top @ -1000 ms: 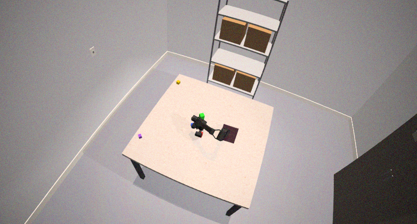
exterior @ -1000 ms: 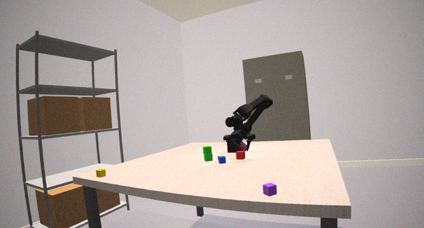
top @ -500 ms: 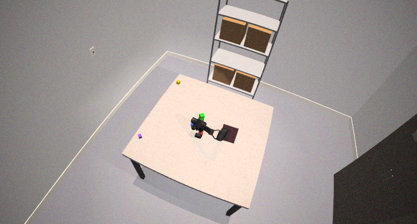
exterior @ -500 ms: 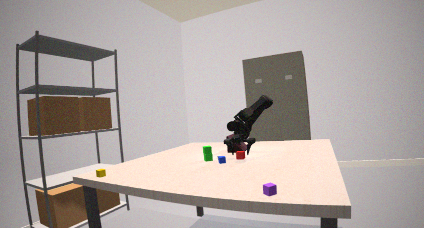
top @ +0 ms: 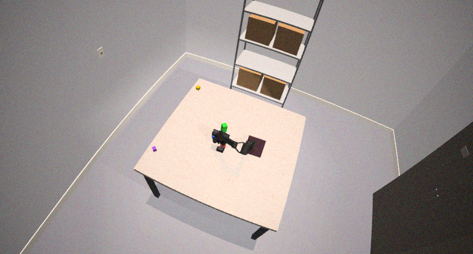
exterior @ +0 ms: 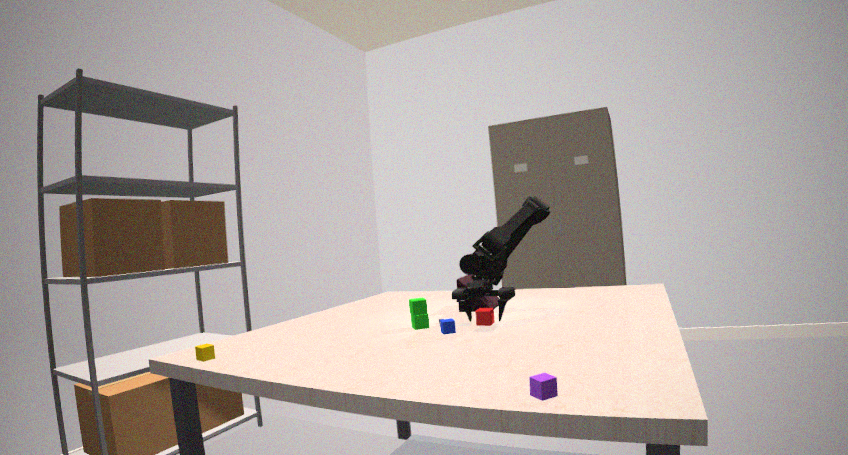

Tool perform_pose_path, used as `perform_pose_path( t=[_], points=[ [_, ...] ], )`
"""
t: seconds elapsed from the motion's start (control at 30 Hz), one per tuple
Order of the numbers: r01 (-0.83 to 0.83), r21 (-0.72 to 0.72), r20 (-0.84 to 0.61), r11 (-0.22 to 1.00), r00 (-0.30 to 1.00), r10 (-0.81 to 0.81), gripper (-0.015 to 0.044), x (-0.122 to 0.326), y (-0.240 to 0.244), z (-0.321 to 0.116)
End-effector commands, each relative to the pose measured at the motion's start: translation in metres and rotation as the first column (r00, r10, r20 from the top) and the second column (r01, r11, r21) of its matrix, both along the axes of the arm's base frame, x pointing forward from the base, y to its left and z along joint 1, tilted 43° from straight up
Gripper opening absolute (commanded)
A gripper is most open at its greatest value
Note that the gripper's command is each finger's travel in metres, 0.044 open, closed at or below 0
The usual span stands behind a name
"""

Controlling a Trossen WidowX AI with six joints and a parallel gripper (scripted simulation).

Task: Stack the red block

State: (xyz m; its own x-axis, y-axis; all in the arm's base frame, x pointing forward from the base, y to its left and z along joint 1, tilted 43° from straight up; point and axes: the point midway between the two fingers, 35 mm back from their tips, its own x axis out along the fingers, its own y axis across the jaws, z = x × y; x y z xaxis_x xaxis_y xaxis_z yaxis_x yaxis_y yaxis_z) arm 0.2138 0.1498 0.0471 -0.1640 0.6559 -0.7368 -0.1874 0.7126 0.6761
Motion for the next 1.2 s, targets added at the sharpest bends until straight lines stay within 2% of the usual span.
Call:
perform_pose_path(
  t=[0.0,0.13,0.43,0.7,0.9,1.17],
  points=[
    [0.003,0.006,-0.002,1.0,1.0,-0.003,0.044,0.0,0.001,0.0],
    [0.003,0.006,-0.002,1.0,1.0,-0.003,0.044,0.0,0.001,0.0],
    [0.003,0.006,-0.002,1.0,1.0,-0.003,0.0204,0.0,0.001,0.0],
    [0.003,0.006,-0.002,1.0,1.0,-0.003,0.015,0.0,0.001,0.0],
    [0.003,0.004,-0.002,1.0,1.0,-0.003,0.0,0.003,-0.01,0.012],
    [0.003,0.003,-0.002,1.0,1.0,-0.003,0.0,0.009,-0.035,0.039]
  ],
)
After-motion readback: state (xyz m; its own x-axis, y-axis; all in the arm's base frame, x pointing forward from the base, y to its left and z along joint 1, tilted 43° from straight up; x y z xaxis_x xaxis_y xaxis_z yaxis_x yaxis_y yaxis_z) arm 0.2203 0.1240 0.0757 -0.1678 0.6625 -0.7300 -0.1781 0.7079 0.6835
